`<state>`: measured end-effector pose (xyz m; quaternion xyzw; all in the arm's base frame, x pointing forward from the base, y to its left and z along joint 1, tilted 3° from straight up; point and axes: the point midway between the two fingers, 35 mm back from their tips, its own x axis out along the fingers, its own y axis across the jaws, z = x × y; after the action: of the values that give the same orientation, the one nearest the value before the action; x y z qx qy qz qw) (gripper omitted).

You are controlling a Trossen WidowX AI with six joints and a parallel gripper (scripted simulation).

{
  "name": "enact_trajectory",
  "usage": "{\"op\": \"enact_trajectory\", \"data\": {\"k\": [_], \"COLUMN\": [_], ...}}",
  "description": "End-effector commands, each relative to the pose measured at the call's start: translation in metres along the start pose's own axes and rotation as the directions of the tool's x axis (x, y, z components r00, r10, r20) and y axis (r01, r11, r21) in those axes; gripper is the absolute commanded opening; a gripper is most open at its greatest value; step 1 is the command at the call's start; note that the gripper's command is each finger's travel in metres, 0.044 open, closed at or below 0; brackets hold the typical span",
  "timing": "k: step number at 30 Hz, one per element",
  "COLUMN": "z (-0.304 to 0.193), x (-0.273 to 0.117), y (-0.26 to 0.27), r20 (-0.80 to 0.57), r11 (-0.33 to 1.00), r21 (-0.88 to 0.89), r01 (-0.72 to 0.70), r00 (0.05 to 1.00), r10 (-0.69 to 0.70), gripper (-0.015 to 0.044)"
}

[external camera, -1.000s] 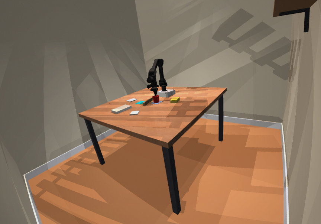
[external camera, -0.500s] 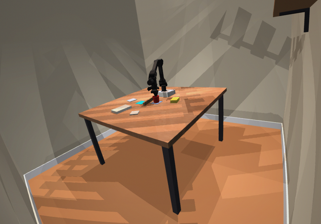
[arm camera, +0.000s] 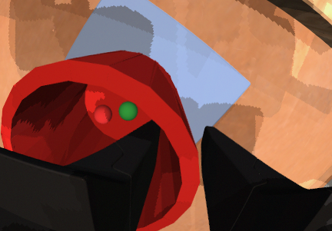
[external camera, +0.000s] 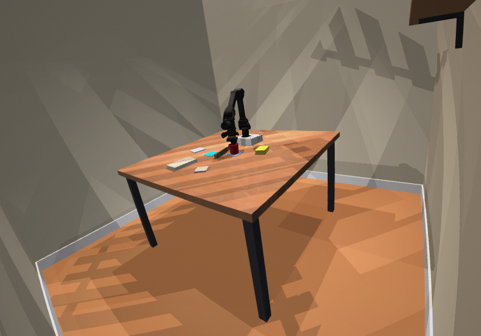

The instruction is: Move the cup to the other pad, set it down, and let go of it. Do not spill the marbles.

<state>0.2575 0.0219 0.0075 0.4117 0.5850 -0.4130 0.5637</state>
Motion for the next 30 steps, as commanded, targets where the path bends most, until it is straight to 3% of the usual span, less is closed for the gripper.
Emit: {"op": "enact_trajectory", "data": {"k": [1, 12, 30], "z": [0.000, 0.000, 0.001], "x": [0.000, -0.004, -0.062], "y": [0.000, 0.001, -0.002], "r20": [0.000, 0.000, -0.005], "r11": [1.000, 1.000, 1.000], "r21": [0.000, 0.000, 0.004], "r01": [-0.001, -0.001, 0.000], "r00": [1.000, 1.000, 1.000], "r10": [0.001, 0.001, 0.000], "gripper": [0.0036, 0.0000, 0.0000]}}
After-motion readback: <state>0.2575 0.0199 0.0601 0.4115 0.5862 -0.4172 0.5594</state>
